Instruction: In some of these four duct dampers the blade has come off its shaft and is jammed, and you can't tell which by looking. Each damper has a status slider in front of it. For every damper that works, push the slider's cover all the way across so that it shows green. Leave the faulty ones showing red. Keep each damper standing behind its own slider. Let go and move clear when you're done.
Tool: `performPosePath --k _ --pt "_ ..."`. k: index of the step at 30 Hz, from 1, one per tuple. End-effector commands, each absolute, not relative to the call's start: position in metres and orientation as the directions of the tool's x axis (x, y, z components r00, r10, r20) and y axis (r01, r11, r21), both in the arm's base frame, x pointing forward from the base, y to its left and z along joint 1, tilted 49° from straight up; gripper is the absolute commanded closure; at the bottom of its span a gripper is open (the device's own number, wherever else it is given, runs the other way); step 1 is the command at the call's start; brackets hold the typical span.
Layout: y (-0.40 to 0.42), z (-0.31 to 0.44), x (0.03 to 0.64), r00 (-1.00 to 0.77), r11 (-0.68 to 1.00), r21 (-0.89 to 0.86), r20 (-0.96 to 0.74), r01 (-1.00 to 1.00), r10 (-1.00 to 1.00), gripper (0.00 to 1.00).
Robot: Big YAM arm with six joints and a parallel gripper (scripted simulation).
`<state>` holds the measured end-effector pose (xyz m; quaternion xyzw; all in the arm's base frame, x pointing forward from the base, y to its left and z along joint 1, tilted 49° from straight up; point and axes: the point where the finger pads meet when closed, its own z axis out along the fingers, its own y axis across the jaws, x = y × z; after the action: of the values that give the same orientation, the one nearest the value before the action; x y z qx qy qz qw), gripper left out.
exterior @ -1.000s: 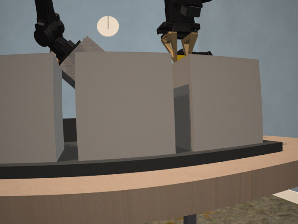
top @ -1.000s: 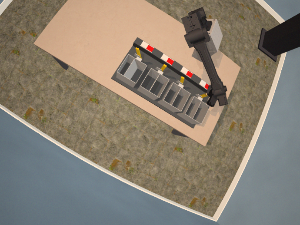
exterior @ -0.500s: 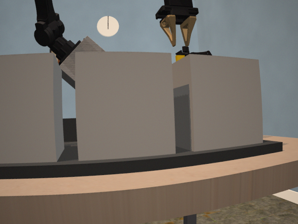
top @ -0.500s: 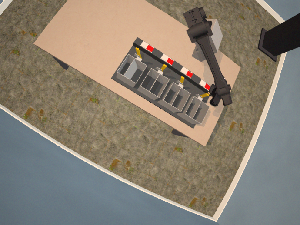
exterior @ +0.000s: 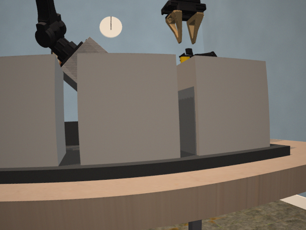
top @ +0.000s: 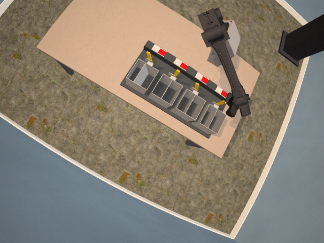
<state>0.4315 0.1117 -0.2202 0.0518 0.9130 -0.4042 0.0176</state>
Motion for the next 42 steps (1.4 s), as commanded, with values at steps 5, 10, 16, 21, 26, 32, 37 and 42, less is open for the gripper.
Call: performPosePath --k 5,10,16,21,26,32,37,42 --pt "0.114 -0.209 0.513 -0.992 0.663 -0.737 -0.086 0.129 0.097 0.64" --pt "0.122 -0.204 0.544 -0.993 0.658 -0.743 -0.086 0.121 0.085 0.64" --pt "0.12 -0.209 0.535 -0.995 0.643 -0.76 -0.053 0.093 0.081 0.64" --pt "0.124 -0.206 0.544 -0.994 0.65 -0.752 -0.072 0.109 0.082 0.64" --pt "0.128 -0.191 0.552 -0.992 0.659 -0.741 -0.097 0.128 0.083 0.64" --pt "0.128 -0.191 0.552 -0.992 0.659 -0.741 -0.097 0.127 0.083 0.64" --pt "0.128 -0.191 0.552 -0.992 0.659 -0.741 -0.097 0.127 0.083 0.64" --pt "0.128 -0.191 0.552 -0.992 0.659 -0.741 -0.097 0.127 0.083 0.64"
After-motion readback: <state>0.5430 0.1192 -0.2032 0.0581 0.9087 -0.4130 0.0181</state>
